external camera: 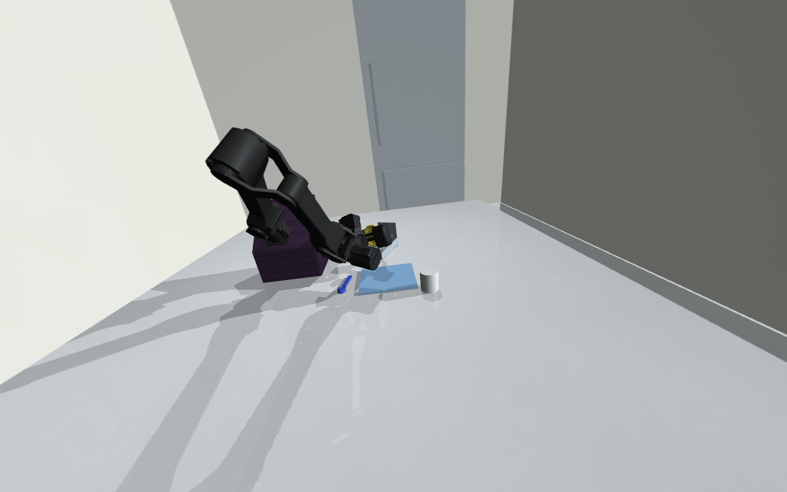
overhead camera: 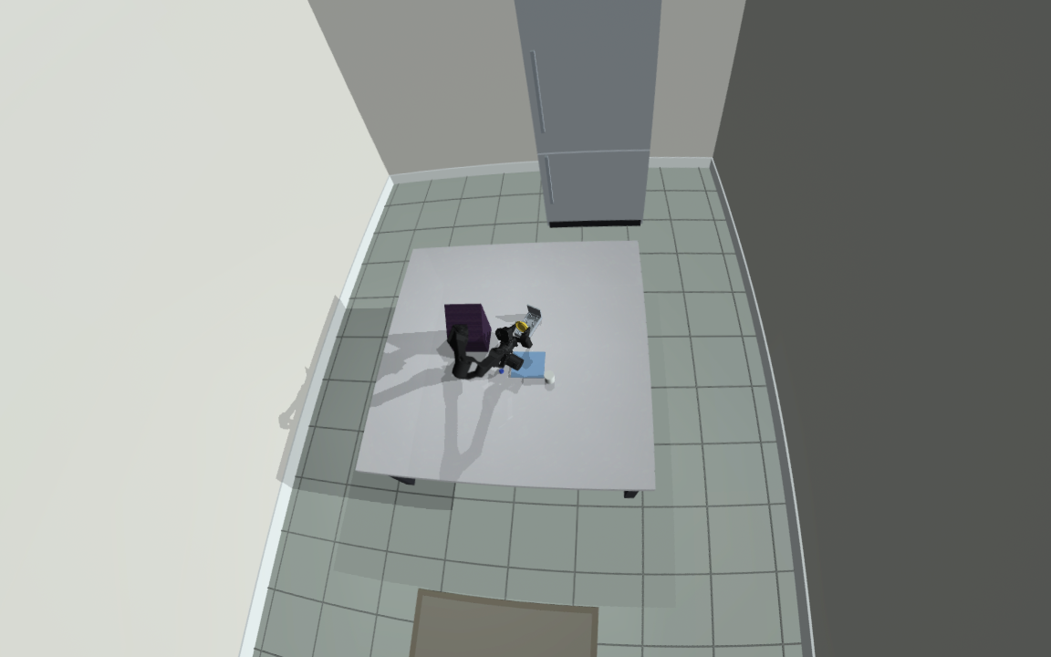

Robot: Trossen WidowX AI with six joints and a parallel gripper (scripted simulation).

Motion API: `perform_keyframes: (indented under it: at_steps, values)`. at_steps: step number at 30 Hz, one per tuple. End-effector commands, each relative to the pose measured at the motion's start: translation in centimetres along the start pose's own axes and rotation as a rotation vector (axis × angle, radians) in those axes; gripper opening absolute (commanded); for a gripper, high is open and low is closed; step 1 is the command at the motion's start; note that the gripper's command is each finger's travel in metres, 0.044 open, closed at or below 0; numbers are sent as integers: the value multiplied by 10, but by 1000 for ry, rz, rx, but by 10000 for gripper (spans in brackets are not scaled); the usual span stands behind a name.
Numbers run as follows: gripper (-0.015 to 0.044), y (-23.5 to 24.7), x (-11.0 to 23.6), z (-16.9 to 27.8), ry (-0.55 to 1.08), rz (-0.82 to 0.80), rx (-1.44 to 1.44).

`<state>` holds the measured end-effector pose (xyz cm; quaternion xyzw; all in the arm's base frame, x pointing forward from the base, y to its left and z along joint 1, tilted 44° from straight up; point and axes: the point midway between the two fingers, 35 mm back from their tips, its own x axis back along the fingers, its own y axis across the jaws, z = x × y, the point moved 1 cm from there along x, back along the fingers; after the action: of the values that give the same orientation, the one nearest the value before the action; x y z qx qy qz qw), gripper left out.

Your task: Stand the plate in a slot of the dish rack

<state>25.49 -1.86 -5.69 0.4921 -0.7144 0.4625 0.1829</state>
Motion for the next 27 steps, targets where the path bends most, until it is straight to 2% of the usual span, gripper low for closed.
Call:
perform_keyframes:
  at_steps: [1,8,13,27]
  values:
    - [0,2,-3,-1,1,-3,-5]
    - [0,3,-13,-2,0,0,0]
    - [0,9,-16,17,0,3,5]
    - [0,10,-15,12,5,-6,-6]
